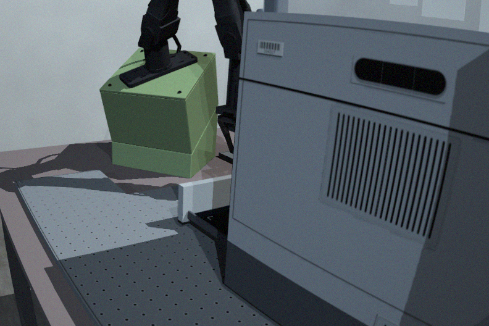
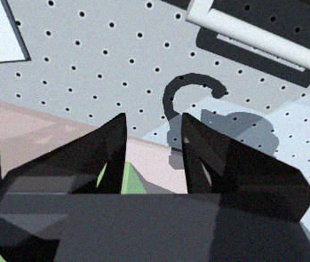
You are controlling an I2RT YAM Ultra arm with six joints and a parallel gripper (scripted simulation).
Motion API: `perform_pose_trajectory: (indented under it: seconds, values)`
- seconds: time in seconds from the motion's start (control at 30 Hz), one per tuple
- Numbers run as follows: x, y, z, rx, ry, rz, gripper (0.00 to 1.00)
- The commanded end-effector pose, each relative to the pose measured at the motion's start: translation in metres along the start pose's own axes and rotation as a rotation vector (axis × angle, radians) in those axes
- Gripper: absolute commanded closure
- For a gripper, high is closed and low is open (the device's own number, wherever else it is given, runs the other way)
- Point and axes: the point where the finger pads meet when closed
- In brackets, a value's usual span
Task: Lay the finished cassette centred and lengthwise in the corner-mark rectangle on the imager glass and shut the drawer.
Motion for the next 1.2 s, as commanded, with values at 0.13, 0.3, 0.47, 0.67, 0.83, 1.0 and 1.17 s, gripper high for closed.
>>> perform_pose_trajectory:
  seconds: [0.13,0.3,0.47,0.67,0.83,1.0,1.17]
  values:
    - [0.002,0.021,0.031,-0.068,-0.039,-0.025,0.65]
    - [0.006,0.04,0.034,-0.077,-0.02,-0.021,0.65]
    - [0.01,0.062,0.045,-0.078,-0.017,-0.021,0.65]
    - [0.015,0.089,0.058,-0.078,-0.018,-0.021,0.65]
    - [0.017,0.103,0.064,-0.078,-0.019,-0.021,0.65]
    - [0.021,0.126,0.075,-0.078,-0.019,-0.017,0.65]
    - [0.025,0.149,0.086,-0.078,-0.02,-0.015,0.65]
Point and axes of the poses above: the point where the finger pads meet when closed, its own x axis out along the fingers, its own y axis across the jaws, z = x × y, and after that the axes turned 12 degrees about -x, right-handed
